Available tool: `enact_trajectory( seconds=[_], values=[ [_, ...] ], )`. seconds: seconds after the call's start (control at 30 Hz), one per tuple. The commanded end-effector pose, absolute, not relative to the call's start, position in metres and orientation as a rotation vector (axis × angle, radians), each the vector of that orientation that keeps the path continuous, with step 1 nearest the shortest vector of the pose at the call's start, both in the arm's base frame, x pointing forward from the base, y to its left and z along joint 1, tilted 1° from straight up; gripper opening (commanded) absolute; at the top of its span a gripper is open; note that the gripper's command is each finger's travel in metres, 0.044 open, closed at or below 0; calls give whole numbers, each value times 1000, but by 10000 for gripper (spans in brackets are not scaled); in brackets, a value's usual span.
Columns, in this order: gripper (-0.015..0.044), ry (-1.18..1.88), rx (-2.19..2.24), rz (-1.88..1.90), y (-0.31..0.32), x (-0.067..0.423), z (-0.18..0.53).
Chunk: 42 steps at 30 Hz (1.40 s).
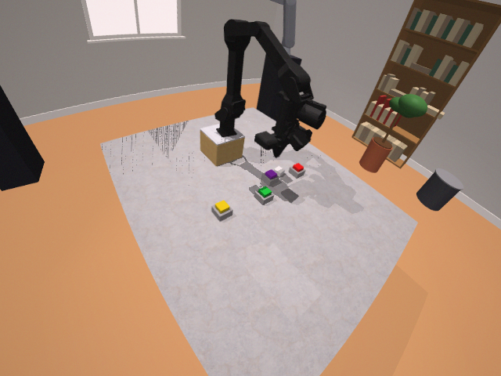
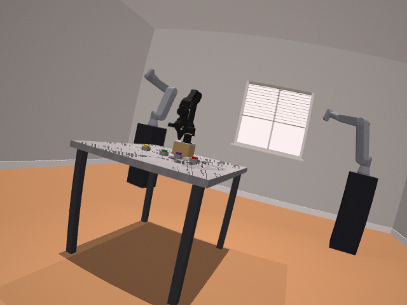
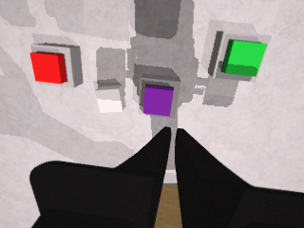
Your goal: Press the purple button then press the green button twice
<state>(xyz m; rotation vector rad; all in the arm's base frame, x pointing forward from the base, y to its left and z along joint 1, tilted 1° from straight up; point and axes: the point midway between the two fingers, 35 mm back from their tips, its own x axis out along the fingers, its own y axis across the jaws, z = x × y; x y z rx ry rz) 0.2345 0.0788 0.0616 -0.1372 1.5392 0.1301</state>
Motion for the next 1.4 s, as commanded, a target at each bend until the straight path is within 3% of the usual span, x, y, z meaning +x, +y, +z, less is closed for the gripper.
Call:
enact_trajectory(
  seconds=[0.0,0.27,0.43,1.37],
  values=[
    [20,1535,-131,123,48,267,65],
    [20,1533,-134,121,18,290,61],
    [20,1534,-134,121,17,291,3],
    [20,1534,-134,121,17,292,-30]
  ],
)
